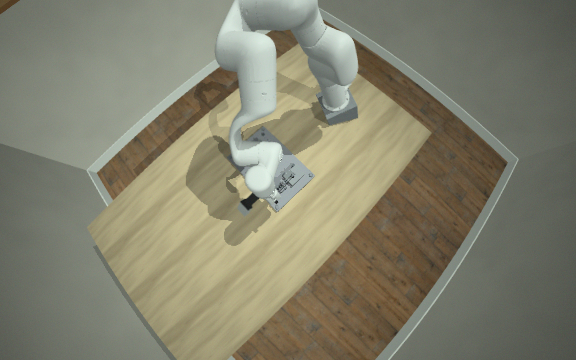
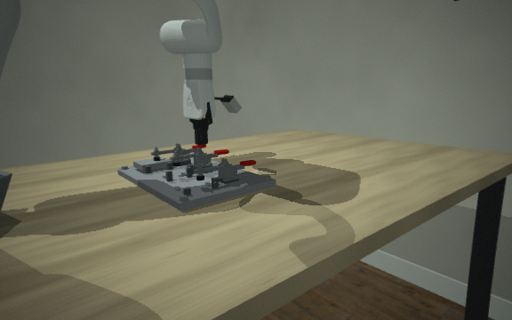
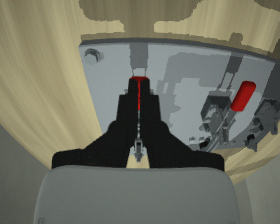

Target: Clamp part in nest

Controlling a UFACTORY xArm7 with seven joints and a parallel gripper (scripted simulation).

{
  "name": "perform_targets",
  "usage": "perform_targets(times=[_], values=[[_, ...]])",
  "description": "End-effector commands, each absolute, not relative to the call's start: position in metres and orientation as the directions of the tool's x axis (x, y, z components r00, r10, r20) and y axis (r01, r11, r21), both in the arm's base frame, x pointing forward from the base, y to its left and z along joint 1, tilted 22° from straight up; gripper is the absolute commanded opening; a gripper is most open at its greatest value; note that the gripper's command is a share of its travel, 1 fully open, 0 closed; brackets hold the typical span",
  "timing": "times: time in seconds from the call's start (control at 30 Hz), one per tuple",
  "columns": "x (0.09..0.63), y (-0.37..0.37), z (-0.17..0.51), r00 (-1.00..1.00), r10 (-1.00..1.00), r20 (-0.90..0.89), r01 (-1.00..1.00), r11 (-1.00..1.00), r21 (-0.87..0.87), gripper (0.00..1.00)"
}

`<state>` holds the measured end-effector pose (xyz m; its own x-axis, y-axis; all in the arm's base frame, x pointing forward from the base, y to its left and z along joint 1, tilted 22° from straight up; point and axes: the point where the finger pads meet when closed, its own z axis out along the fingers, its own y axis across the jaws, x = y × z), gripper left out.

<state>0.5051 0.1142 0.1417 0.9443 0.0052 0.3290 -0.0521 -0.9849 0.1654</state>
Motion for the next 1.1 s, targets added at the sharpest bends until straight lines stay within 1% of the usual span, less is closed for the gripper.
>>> perform_targets(times=[0.0, 1.07], values=[[0.5062, 0.1151, 0.1431, 0.943, 0.006, 0.333, -0.051, -0.985, 0.164, 0.0], [0.5073, 0.1145, 0.1398, 0.943, 0.006, 0.333, -0.051, -0.985, 0.164, 0.0]])
